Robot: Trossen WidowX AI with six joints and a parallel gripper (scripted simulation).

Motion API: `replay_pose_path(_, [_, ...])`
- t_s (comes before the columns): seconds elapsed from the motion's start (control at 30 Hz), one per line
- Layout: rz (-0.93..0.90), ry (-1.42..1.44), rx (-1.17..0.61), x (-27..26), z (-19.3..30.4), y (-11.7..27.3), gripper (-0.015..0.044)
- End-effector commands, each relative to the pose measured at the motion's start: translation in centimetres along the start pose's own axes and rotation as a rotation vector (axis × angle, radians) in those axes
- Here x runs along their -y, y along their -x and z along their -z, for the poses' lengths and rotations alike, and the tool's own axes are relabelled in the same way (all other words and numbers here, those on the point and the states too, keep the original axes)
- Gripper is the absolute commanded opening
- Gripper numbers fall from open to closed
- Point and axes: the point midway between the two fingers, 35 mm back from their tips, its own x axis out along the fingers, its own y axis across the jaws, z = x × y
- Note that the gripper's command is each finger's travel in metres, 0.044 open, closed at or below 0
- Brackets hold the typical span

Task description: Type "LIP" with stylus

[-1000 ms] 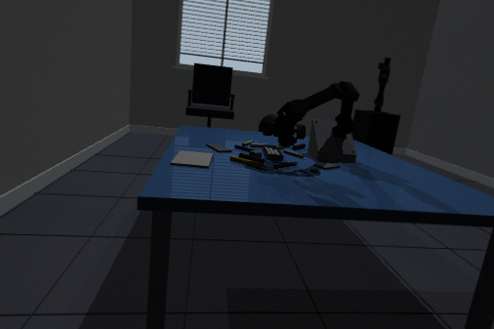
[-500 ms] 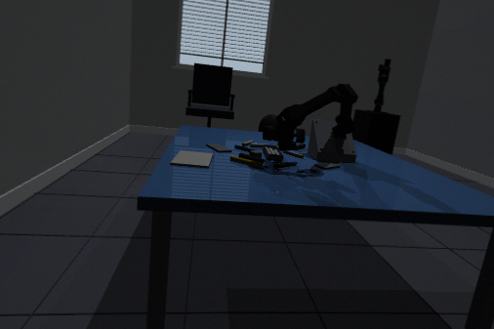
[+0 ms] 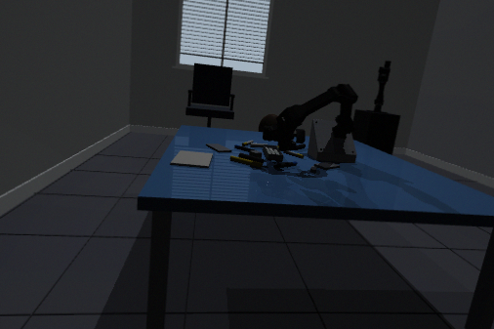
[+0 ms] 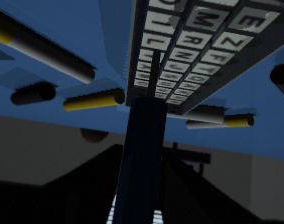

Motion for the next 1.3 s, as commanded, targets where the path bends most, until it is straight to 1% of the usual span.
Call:
replay_pose_path(0.0, [0.0, -0.004, 0.005, -0.03, -0.29, -0.09, 0.0081])
replay_pose_path(1.27, [0.0, -0.004, 0.006, -0.03, -1.29, -0.66, 0.0081])
